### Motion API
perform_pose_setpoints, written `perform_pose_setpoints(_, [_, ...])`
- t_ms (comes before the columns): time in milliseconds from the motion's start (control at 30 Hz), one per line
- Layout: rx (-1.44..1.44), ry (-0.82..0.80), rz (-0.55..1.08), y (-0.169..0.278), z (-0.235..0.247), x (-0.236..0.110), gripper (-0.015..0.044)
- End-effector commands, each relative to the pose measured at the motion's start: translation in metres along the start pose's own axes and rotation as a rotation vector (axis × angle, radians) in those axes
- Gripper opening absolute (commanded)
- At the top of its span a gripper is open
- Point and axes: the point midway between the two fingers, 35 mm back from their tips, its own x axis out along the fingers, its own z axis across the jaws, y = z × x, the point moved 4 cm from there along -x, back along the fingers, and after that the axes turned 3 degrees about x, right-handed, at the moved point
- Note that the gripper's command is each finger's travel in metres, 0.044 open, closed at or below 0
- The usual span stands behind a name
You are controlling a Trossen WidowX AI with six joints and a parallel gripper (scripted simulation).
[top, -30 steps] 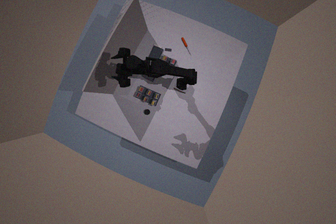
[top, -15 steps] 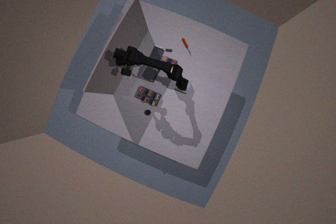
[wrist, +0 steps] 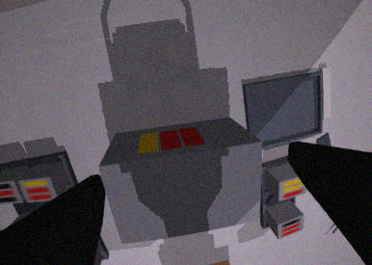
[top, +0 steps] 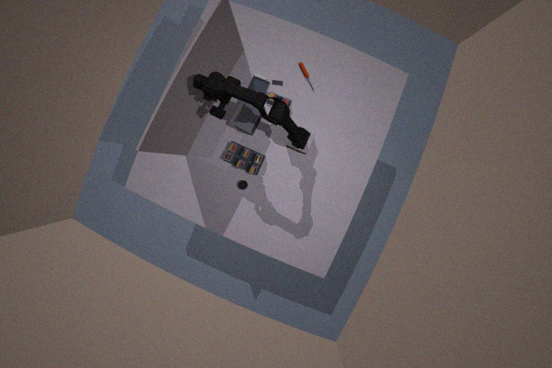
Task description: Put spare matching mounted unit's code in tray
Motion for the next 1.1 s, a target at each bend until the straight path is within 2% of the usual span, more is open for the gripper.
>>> perform_pose_setpoints(0, [0.011,-0.004,0.014,0.001,-0.001,0.002,0.0440])
perform_pose_setpoints(400, [-0.032,-0.006,0.012,0.002,0.005,0.003,0.0440])
perform_pose_setpoints(500, [-0.261,-0.011,0.001,0.009,0.038,0.012,0.0440])
perform_pose_setpoints(633, [-0.748,-0.020,-0.008,0.030,0.100,0.030,0.0440])
perform_pose_setpoints(833, [-1.297,-0.029,-0.003,0.062,0.160,0.051,0.0440])
perform_pose_setpoints(967, [-1.561,-0.033,0.000,0.081,0.185,0.061,0.0440])
perform_pose_setpoints(1067, [-1.571,-0.034,0.000,0.082,0.186,0.061,0.0440])
